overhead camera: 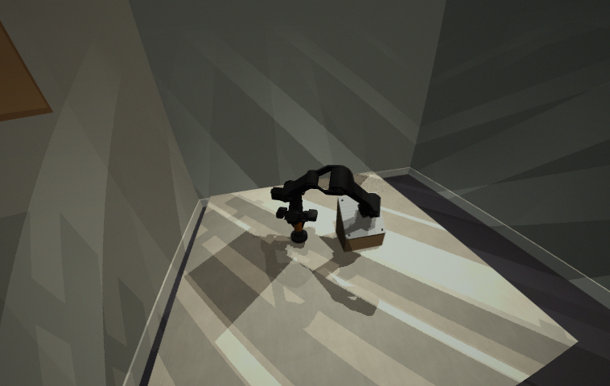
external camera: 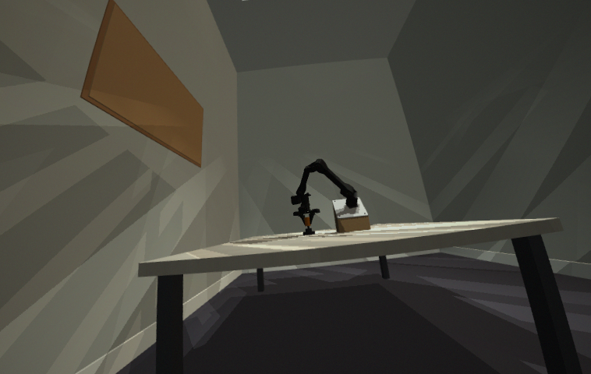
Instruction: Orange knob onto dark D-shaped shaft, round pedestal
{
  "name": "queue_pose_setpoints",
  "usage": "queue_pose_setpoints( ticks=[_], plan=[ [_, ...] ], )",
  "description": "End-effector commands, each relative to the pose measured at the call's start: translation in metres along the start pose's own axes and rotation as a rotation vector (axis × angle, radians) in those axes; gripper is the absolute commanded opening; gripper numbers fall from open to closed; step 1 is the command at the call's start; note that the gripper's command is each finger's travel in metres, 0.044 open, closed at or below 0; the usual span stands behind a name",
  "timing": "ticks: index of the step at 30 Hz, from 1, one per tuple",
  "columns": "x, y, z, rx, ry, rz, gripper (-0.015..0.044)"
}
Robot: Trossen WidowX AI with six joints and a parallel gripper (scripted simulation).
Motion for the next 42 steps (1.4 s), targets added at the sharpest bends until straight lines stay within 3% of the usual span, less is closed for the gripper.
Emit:
queue_pose_setpoints(
  ticks=[1,42],
  plan=[
    [-0.0011,-0.0004,0.0017,-0.007,0.006,0.022,0.0],
    [0.002,0.0006,0.0042,-0.006,0.006,0.096,0.0]
  ],
)
Point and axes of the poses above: the point midway between the two fingers, 35 mm back from their tips, its own z axis back along the fingers, its own x axis across the jaws, y = z × x, the point moved 10 cm from there along z, back along the fingers, and after that the axes turned 10 degrees about -z, right-handed, at the moved point
